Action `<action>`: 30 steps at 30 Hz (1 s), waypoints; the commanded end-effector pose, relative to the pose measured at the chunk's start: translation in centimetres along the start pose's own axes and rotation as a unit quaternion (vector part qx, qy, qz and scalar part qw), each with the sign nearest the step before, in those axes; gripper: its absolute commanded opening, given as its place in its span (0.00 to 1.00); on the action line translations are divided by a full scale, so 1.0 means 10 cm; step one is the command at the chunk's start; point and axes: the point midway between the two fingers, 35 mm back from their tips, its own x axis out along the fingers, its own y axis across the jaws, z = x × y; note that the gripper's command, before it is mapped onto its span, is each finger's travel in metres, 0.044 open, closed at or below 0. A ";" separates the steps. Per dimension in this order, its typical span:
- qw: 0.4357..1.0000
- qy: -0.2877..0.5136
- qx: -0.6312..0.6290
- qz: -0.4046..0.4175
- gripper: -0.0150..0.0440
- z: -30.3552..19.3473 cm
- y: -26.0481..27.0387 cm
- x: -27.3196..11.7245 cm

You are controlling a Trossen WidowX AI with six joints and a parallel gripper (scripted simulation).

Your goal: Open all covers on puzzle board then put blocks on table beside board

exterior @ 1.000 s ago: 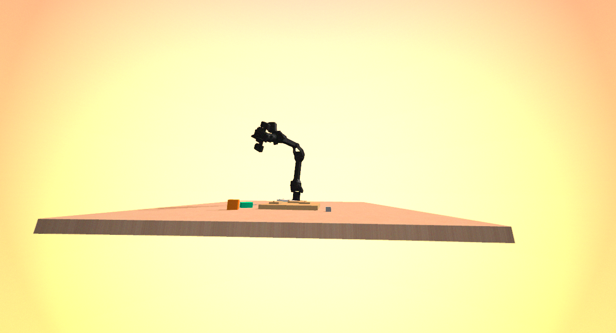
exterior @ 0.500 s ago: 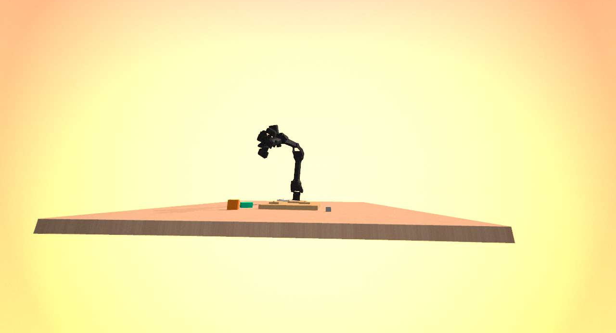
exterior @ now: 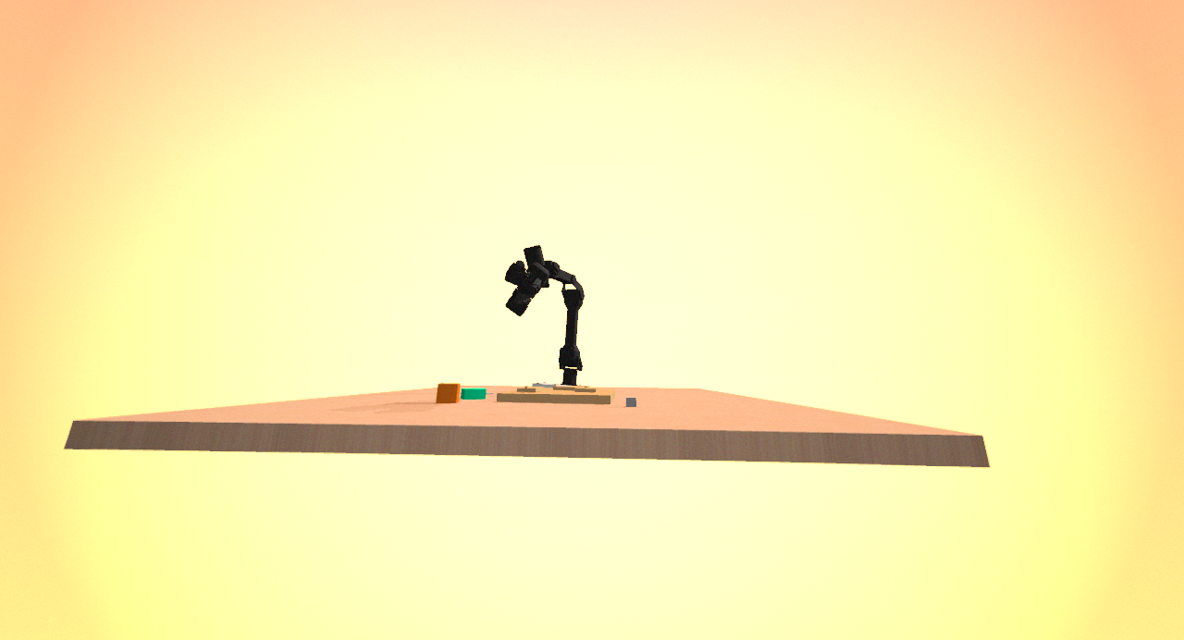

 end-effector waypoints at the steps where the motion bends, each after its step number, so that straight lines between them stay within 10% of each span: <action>1: 0.999 0.035 -0.028 -0.014 0.25 -0.24 -0.02 0.10; 30: 0.932 0.255 -0.243 -0.084 0.25 -1.78 -0.15 0.21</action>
